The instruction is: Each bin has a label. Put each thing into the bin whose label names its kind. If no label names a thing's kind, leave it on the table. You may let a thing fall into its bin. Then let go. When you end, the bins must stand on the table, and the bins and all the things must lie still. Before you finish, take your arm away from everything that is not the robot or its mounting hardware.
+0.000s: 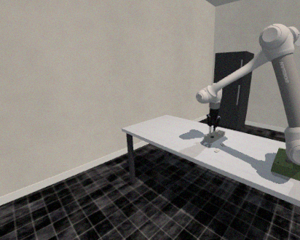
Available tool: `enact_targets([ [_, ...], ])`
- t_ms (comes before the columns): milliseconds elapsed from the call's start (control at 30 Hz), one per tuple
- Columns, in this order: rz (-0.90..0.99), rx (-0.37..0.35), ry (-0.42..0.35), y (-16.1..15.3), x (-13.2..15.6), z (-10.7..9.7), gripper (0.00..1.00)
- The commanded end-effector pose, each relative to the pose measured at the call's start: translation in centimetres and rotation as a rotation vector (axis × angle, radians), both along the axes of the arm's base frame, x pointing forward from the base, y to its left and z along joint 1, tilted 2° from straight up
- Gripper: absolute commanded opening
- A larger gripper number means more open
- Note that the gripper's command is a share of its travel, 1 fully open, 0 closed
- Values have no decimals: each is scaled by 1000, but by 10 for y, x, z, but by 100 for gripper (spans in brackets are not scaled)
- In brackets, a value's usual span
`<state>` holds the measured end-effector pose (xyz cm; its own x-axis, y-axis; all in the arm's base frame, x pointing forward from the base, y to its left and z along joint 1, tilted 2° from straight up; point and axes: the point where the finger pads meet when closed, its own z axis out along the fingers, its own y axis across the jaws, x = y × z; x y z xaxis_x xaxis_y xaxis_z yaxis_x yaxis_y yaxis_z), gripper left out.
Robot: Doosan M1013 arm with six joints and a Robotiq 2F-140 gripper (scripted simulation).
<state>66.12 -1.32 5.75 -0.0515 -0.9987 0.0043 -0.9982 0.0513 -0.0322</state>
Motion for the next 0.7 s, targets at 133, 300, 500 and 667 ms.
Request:
enact_targets([
  [133,0,0,0,0,-1,13,100],
  [300,0,0,0,0,-1,33,100],
  [500,0,0,0,0,-2,49,100],
  [667,0,0,0,0,-2,69,100],
])
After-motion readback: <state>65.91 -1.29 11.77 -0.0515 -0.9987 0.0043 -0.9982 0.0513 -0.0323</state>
